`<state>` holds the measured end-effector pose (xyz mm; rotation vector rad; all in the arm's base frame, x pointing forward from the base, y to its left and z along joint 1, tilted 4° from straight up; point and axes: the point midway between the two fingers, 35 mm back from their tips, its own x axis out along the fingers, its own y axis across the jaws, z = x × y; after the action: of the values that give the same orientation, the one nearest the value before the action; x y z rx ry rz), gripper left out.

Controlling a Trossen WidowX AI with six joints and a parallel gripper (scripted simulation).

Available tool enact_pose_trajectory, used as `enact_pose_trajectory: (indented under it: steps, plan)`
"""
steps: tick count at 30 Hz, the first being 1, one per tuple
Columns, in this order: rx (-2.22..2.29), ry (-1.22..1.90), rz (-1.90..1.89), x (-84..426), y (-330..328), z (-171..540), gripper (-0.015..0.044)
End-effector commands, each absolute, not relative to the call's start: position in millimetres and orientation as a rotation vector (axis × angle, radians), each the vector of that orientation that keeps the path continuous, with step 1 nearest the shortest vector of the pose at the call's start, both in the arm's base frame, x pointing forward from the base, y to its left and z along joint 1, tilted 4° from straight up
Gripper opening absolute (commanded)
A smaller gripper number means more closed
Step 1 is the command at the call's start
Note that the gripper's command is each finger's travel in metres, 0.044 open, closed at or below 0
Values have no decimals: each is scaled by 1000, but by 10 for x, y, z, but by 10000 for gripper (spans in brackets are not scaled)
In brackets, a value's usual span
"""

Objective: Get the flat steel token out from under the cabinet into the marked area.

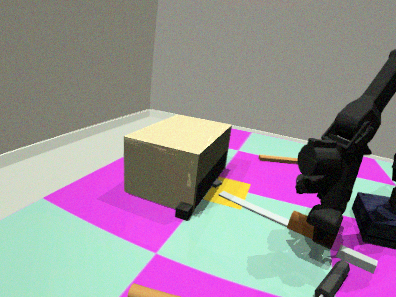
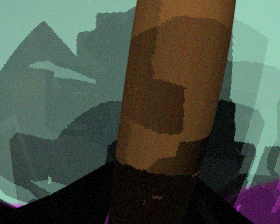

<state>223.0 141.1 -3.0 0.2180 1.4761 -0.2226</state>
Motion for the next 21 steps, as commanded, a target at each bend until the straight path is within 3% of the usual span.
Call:
enact_pose_trajectory:
  steps: [1,21]
  plan:
    - [223,1475,-225,2171,1429,-19,0]
    - [326,1462,-320,2129,1440,-19,0]
